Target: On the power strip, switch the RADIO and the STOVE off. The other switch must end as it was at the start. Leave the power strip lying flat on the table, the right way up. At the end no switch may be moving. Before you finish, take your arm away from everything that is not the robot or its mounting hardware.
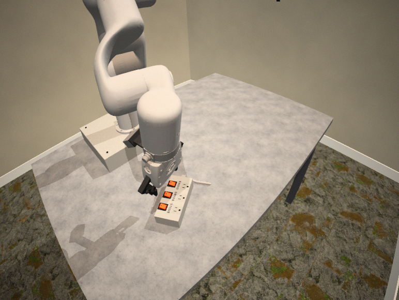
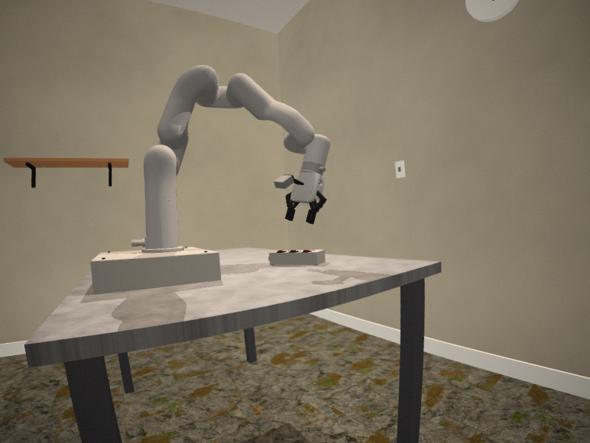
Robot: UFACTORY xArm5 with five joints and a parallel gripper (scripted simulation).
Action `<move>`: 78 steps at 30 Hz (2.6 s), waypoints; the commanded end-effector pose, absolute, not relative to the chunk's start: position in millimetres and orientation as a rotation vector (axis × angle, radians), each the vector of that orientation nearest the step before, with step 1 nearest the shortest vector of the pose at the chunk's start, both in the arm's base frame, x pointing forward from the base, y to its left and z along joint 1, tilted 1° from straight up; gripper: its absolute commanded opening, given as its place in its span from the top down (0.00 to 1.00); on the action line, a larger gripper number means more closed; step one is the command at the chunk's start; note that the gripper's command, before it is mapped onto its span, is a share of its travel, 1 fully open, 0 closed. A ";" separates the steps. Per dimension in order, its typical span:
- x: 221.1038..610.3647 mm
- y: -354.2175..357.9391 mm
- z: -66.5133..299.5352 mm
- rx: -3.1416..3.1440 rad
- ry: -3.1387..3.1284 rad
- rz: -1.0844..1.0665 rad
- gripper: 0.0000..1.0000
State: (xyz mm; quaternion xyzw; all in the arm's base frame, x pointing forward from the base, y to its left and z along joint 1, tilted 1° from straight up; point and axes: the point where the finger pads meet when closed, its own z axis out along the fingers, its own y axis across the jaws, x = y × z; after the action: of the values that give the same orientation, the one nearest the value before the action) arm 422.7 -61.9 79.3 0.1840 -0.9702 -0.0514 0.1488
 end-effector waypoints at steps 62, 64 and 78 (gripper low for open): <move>372.3 -20.3 53.4 -0.920 -3.007 -0.003 0.00; 367.7 -20.8 49.8 -1.066 -2.957 -0.003 0.00; 366.2 -21.0 48.6 -1.346 -2.852 -0.008 1.00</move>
State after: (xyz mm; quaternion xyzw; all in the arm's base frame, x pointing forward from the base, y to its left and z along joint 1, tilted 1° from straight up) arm 365.2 -20.9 47.9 -0.4236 -0.9058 -0.0016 -0.0041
